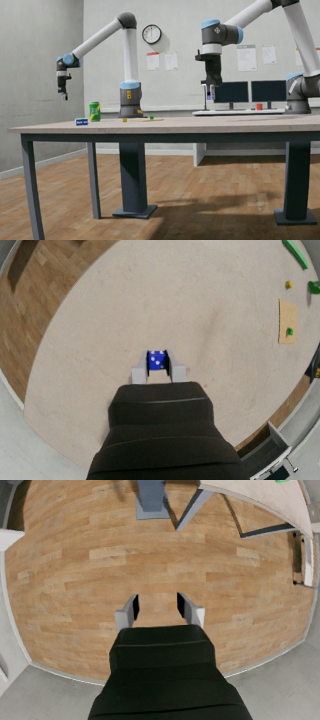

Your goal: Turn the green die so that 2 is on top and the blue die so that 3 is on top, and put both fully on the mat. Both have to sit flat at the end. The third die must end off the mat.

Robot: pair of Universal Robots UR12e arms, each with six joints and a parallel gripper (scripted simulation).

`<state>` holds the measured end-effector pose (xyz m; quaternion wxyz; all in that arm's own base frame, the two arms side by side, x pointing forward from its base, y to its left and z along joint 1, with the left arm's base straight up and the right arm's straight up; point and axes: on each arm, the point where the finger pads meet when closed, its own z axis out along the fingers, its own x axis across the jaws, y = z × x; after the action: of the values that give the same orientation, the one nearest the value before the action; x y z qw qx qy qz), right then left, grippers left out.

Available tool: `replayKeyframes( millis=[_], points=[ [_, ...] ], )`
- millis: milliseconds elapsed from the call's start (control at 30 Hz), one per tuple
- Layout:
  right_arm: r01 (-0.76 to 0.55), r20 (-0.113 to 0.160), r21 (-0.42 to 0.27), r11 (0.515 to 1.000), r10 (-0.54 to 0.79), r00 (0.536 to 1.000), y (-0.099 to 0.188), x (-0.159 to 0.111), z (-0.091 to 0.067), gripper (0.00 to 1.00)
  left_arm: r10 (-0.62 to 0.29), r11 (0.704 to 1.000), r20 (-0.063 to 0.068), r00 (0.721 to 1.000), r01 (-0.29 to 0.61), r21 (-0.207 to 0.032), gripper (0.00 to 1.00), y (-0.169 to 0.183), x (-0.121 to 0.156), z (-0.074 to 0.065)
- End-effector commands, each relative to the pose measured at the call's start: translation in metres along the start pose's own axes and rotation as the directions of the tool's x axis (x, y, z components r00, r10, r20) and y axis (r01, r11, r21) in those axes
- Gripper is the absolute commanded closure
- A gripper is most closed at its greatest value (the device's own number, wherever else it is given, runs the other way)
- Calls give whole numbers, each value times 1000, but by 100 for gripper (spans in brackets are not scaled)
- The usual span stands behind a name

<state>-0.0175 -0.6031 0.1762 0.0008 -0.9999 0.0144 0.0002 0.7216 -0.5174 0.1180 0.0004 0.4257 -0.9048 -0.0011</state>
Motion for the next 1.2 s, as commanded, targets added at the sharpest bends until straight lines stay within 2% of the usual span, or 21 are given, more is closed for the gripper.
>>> replayKeyframes(
  millis=[0, 233, 300, 433, 467, 500, 700, 800, 833, 900, 933, 1000, 1167],
  points=[
    [0, 0, -2, 1000, 0, 1000, 1, 0, -1, 0, 0, 1000, 0, 1000, 0, 2, 60, -1, 0, -2],
    [0, 0, -2, 1000, 0, 1000, 1, 0, -1, 0, 16, 1000, 0, 1000, -16, 2, 60, -10, 17, -2],
    [0, 0, -2, 1000, 0, 1000, 1, 0, -1, 0, 40, 999, 0, 999, -40, 2, 60, -23, 42, -3],
    [0, 0, -2, 1000, 0, 1000, 1, 0, -1, 0, 74, 997, 0, 997, -74, 2, 60, -40, 79, -5],
    [0, 0, -2, 1000, 0, 1000, 1, 0, -1, 0, 74, 997, 0, 997, -74, 2, 60, -40, 80, -5],
    [0, 0, -2, 1000, 0, 1000, 1, 0, -1, 0, 90, 996, 0, 996, -90, 2, 60, -47, 98, -5],
    [0, 0, -2, 1000, 0, 1000, 1, 0, -1, 0, 137, 991, 0, 991, -137, 2, 60, -67, 152, -6],
    [0, 0, -2, 1000, 0, 1000, 1, 0, -1, 0, 141, 990, 0, 990, -141, 2, 60, -68, 157, -6],
    [0, 0, -2, 1000, 0, 1000, 1, 0, -1, 0, 161, 987, 0, 987, -161, 2, 60, -75, 182, -7],
    [0, 0, -2, 1000, 0, 1000, 1, 0, -1, 0, 166, 986, 0, 986, -166, 2, 60, -77, 187, -7],
    [0, 0, -2, 1000, 0, 1000, 1, 0, -1, 0, 182, 983, 0, 983, -182, 2, 60, -82, 206, -7],
    [0, 0, -2, 1000, 0, 1000, 1, 0, -1, 0, 191, 982, 0, 982, -191, 2, 60, -84, 218, -7],
    [0, 0, -2, 1000, 0, 1000, 1, 0, -1, 0, 234, 972, 0, 972, -234, 2, 60, -95, 272, -8]
  ],
)
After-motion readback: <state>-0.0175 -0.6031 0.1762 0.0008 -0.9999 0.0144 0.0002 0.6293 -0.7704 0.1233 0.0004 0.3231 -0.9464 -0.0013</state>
